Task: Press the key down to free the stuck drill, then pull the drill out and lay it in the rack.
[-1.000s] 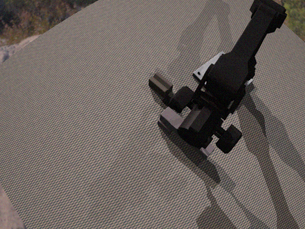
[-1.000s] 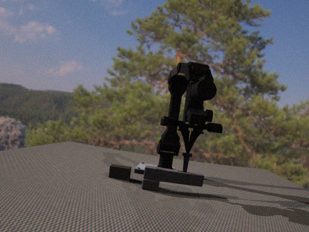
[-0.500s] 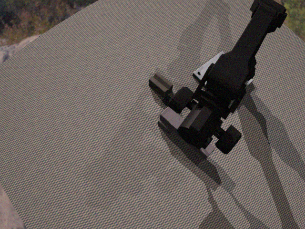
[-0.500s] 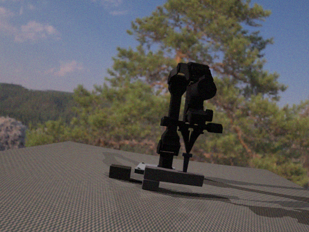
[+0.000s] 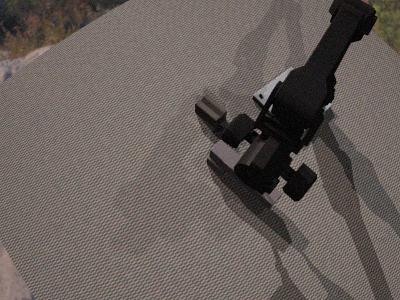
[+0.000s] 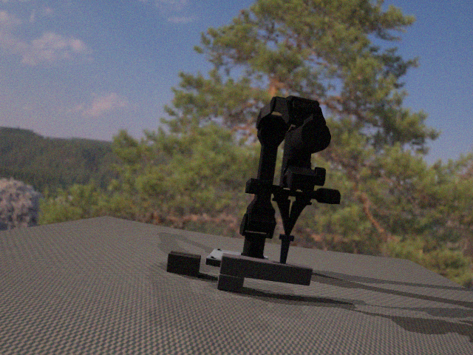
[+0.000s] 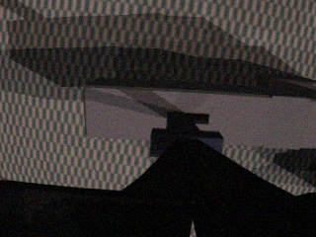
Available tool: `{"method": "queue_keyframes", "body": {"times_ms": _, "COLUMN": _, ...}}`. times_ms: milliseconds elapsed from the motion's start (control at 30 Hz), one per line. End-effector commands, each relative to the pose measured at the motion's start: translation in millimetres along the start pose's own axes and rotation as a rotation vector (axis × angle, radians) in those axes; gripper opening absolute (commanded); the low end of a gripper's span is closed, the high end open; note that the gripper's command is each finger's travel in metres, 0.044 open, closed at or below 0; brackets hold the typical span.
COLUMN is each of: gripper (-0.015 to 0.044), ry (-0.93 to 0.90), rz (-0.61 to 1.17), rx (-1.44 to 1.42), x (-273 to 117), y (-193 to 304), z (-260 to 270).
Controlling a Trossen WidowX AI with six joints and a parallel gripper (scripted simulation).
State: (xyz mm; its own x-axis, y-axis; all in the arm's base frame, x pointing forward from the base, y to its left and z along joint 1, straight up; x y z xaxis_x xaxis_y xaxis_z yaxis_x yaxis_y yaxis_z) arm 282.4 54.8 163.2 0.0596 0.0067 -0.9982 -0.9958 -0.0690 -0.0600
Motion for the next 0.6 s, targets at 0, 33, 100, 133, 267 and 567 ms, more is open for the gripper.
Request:
{"method": "queue_keyframes", "body": {"times_ms": 0, "gripper": 0.0, "ry": 0.004, "rz": 0.04, "rx": 0.003, "x": 12.5, "y": 6.8, "z": -0.4}}
{"method": "queue_keyframes", "body": {"times_ms": 33, "gripper": 0.0, "ry": 0.004, "rz": 0.04, "rx": 0.003, "x": 12.9, "y": 6.8, "z": -0.4}}
{"method": "queue_keyframes", "body": {"times_ms": 100, "gripper": 0.0, "ry": 0.004, "rz": 0.04, "rx": 0.003, "x": 13.8, "y": 7.0, "z": -0.4}}
{"method": "queue_keyframes", "body": {"times_ms": 133, "gripper": 0.0, "ry": 0.004, "rz": 0.04, "rx": 0.003, "x": 14.3, "y": 7.2, "z": -0.4}}
{"method": "queue_keyframes", "body": {"times_ms": 267, "gripper": 0.0, "ry": 0.004, "rz": 0.04, "rx": 0.003, "x": 16.2, "y": 7.5, "z": -0.5}}
{"method": "queue_keyframes", "body": {"times_ms": 567, "gripper": 0.0, "ry": 0.004, "rz": 0.04, "rx": 0.003, "x": 19.9, "y": 8.2, "z": -0.6}}
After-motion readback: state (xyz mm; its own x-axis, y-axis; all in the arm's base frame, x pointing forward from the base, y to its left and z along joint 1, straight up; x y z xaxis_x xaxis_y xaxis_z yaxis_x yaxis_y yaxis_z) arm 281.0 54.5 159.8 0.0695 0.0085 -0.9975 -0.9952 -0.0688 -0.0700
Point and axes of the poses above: the point midway between the two fingers, 35 mm back from their tips, its own x axis out along the fingers, its own z axis across the jaws, y = z × x, the point moved 2 cm from there along -x, back along the fingers
